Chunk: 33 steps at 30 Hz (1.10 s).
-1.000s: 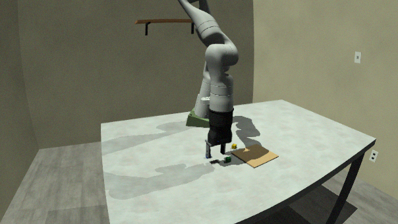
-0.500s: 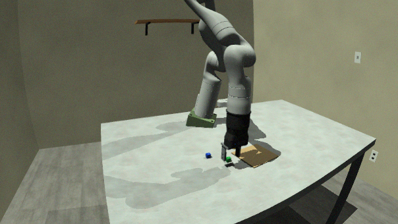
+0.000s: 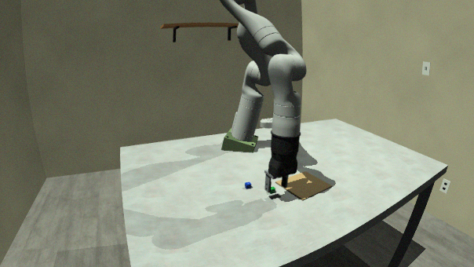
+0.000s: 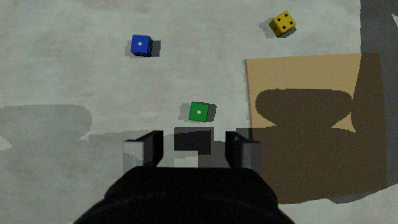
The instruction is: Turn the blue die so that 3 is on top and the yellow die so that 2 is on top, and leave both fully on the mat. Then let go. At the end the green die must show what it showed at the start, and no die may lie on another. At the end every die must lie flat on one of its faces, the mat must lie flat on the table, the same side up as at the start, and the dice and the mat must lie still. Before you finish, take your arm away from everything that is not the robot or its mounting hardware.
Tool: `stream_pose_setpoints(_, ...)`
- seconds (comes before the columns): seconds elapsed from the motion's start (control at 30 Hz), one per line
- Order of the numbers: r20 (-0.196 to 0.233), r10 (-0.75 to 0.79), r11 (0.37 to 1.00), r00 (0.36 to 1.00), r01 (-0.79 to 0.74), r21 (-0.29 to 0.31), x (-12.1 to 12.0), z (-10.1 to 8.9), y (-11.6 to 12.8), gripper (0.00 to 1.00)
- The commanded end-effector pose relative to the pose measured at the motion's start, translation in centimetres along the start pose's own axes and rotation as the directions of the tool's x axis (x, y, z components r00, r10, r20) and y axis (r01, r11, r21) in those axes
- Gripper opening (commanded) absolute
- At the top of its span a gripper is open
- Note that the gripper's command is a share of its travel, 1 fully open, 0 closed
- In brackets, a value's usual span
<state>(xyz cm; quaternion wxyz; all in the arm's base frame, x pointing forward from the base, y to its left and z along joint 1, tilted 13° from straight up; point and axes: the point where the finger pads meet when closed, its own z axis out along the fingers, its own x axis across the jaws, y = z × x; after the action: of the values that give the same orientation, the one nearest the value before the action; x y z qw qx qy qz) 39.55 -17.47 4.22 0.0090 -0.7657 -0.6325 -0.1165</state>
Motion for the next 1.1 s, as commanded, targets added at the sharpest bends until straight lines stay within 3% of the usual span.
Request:
stream_pose_setpoints(0.0,0.001,0.000,1.000,1.000,0.000,-0.001,-0.02,-0.05,0.05,1.00)
stream_pose_setpoints(1.07,0.001,0.000,1.000,1.000,0.000,-0.001,0.65,-0.05,-0.68,1.00)
